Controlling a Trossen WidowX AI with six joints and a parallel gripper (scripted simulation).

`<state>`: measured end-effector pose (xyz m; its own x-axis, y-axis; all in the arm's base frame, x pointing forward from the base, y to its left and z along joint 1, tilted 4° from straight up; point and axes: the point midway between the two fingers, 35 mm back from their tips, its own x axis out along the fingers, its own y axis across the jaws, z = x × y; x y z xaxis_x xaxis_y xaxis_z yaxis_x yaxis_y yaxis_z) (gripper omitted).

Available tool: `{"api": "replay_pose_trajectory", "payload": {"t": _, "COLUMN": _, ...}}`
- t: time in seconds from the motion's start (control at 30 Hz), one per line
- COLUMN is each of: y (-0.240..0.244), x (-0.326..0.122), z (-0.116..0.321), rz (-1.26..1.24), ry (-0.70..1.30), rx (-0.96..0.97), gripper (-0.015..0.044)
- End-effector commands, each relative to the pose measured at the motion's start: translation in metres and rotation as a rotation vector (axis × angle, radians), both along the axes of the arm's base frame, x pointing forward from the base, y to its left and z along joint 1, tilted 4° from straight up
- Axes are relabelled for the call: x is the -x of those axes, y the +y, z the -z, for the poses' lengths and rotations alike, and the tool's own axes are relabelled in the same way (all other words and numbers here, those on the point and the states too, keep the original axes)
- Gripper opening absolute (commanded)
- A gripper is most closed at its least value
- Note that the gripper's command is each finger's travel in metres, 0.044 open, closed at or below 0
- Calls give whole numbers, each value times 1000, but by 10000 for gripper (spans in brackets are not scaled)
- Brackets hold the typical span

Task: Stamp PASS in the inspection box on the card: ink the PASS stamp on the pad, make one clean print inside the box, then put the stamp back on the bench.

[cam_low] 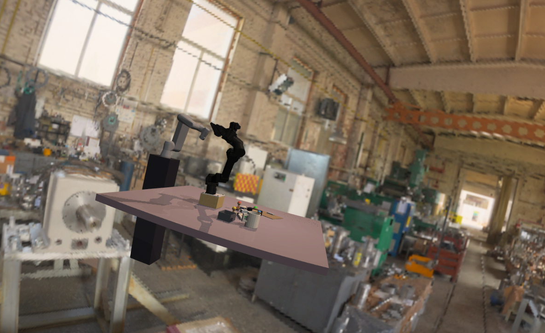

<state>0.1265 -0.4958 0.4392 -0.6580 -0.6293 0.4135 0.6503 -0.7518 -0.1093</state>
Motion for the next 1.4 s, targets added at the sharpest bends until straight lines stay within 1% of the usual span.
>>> {"api": "replay_pose_trajectory", "payload": {"t": 0.0, "y": 0, "x": 1, "z": -1, "rz": 2, "ry": 0, "rx": 2, "gripper": 374}}
{"api": "replay_pose_trajectory", "payload": {"t": 0.1, "y": 7, "x": 16, "z": -16, "rz": 27, "ry": 6, "rx": 27, "gripper": 295}}
{"api": "replay_pose_trajectory", "payload": {"t": 0.17, "y": 18, "x": 35, "z": -35, "rz": 61, "ry": 13, "rx": 60, "gripper": 243}}
{"api": "replay_pose_trajectory", "payload": {"t": 0.2, "y": 25, "x": 46, "z": -46, "rz": 83, "ry": 18, "rx": 80, "gripper": 228}}
{"api": "replay_pose_trajectory", "payload": {"t": 0.37, "y": 66, "x": 96, "z": -97, "rz": 183, "ry": 38, "rx": 179, "gripper": 228}}
{"api": "replay_pose_trajectory", "payload": {"t": 0.63, "y": 169, "x": 167, "z": -172, "rz": 369, "ry": 65, "rx": 374, "gripper": 228}}
{"api": "replay_pose_trajectory", "payload": {"t": 0.73, "y": 186, "x": 177, "z": -178, "rz": 426, "ry": 121, "rx": 417, "gripper": 228}}
{"api": "replay_pose_trajectory", "payload": {"t": 0.97, "y": 296, "x": 216, "z": -217, "rz": 641, "ry": 156, "rx": 577, "gripper": 228}}
{"api": "replay_pose_trajectory", "payload": {"t": 1.07, "y": 314, "x": 212, "z": -216, "rz": 686, "ry": 183, "rx": 604, "gripper": 228}}
{"api": "replay_pose_trajectory", "payload": {"t": 1.23, "y": 401, "x": 221, "z": -227, "rz": 858, "ry": 199, "rx": 720, "gripper": 228}}
{"api": "replay_pose_trajectory", "payload": {"t": 1.37, "y": 471, "x": 220, "z": -228, "rz": 1001, "ry": 206, "rx": 817, "gripper": 228}}
